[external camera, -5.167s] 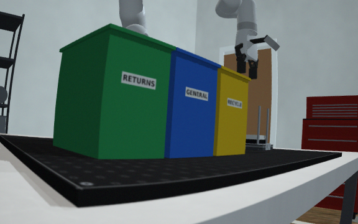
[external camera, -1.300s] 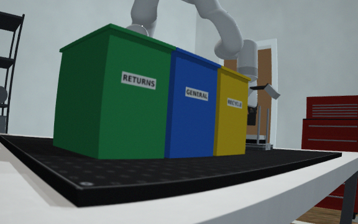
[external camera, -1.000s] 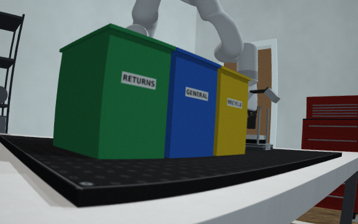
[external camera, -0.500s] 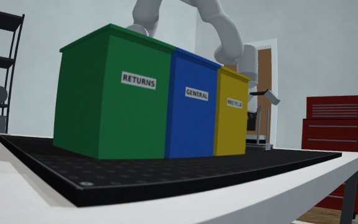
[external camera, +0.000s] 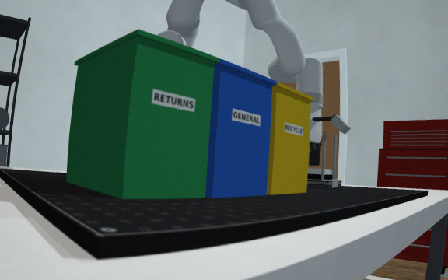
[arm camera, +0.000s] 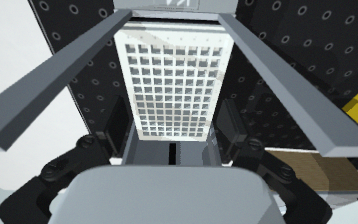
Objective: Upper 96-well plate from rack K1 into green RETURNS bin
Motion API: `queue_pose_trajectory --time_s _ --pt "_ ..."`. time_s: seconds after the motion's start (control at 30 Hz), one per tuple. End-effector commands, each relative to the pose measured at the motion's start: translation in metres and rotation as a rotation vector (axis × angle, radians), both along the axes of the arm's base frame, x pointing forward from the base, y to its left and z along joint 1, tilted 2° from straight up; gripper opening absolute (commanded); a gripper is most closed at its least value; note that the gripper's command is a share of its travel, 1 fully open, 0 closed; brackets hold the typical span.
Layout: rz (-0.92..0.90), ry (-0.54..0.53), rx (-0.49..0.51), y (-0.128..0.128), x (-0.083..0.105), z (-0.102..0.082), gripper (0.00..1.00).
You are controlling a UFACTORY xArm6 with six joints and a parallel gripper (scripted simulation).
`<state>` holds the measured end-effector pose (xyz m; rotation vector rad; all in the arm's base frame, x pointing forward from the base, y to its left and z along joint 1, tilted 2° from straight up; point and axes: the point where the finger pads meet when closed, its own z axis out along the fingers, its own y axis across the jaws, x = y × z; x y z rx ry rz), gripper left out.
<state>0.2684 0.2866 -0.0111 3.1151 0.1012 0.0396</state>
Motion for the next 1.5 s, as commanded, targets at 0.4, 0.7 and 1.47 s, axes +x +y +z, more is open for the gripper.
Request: queue_pose_trajectory --time_s 0.4,0.7,1.47 --pt "0.0 -0.003 0.003 0.001 0.001 -0.009 1.0" --pt "0.0 -0.003 0.003 0.001 0.001 -0.013 1.0" --pt "0.0 -0.003 0.003 0.001 0.001 -0.013 0.0"
